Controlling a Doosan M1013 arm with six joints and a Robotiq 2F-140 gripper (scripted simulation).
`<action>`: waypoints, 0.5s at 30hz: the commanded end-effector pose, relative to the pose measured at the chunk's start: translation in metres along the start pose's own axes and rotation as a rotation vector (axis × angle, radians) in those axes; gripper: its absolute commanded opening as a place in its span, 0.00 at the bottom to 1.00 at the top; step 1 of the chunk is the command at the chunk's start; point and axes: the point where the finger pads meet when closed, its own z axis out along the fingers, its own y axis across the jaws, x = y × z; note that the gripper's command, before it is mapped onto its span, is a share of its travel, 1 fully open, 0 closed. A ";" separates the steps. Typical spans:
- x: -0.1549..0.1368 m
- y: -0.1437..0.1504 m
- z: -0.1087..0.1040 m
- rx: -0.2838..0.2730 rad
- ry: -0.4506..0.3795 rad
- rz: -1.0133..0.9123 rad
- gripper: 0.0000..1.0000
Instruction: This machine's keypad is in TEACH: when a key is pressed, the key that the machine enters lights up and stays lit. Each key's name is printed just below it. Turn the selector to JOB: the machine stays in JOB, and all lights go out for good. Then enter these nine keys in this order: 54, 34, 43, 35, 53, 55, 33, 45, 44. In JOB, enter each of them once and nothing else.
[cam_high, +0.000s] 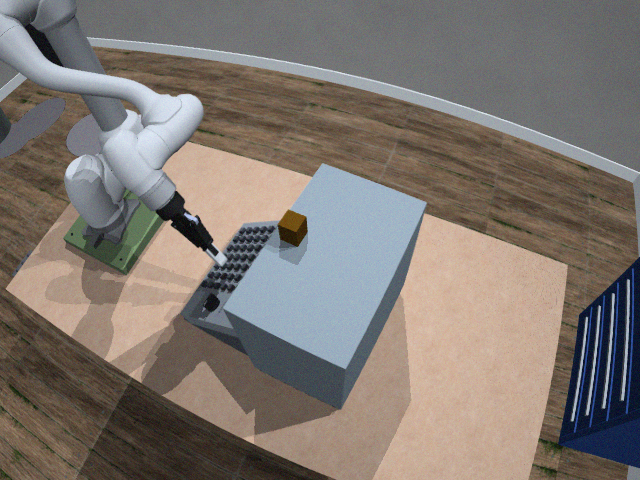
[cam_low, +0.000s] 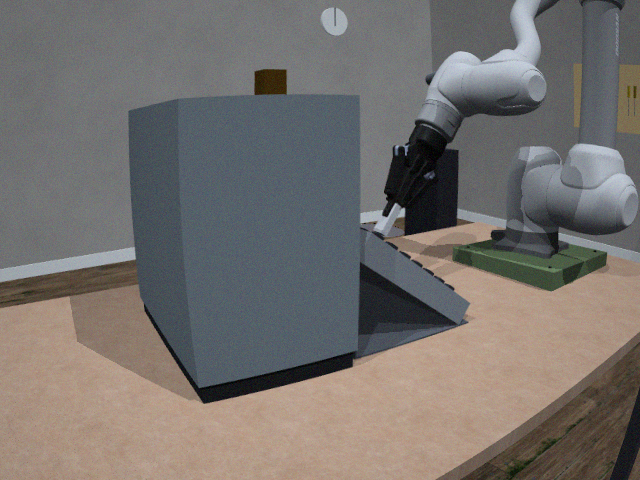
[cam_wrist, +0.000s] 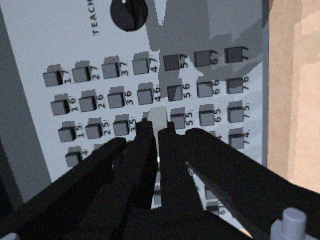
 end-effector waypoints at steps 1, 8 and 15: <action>-0.012 -0.012 0.000 0.000 0.001 0.001 0.00; -0.049 -0.049 0.000 0.000 0.001 0.001 0.00; -0.049 -0.049 0.003 0.000 0.001 0.001 0.00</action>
